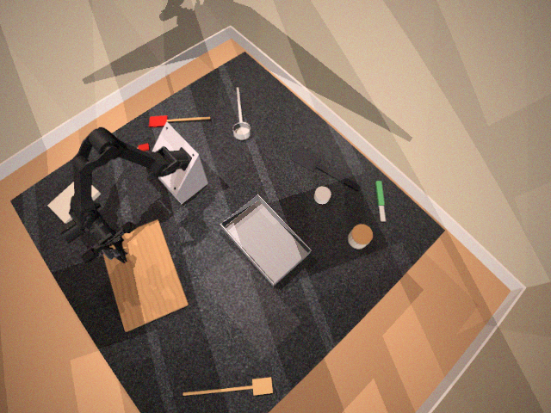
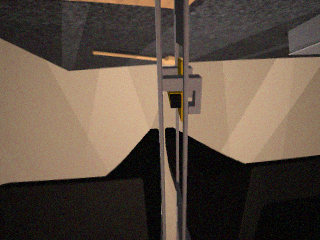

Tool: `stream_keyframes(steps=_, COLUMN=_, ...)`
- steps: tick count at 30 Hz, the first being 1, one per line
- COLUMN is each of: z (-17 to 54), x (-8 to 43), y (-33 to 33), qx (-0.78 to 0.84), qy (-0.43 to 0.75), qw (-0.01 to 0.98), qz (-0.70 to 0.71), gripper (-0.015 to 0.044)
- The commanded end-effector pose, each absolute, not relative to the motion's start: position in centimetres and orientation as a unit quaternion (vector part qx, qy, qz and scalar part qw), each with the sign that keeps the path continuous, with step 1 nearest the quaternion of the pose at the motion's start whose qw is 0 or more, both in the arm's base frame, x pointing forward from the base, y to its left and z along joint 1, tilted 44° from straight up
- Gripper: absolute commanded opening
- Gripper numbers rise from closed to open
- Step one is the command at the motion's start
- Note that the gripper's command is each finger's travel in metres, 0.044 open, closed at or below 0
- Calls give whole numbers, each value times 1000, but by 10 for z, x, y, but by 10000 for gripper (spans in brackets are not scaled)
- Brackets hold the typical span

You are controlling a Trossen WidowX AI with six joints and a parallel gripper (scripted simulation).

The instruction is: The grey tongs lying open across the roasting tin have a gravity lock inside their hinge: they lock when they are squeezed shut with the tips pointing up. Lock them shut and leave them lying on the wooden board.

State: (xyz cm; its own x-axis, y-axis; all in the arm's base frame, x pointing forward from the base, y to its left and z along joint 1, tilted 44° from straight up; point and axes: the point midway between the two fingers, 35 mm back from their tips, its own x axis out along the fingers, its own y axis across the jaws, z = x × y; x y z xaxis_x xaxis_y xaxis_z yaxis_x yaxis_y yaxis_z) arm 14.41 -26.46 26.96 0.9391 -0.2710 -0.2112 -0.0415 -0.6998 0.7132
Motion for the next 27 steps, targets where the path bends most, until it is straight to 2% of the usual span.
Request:
stream_keyframes(steps=1, z=271, x=145, y=-263, qx=908, qy=-84, qw=382, qz=-148, gripper=-150)
stream_keyframes(steps=27, z=242, x=181, y=-280, qx=864, qy=-140, qw=251, qz=-414, gripper=-150)
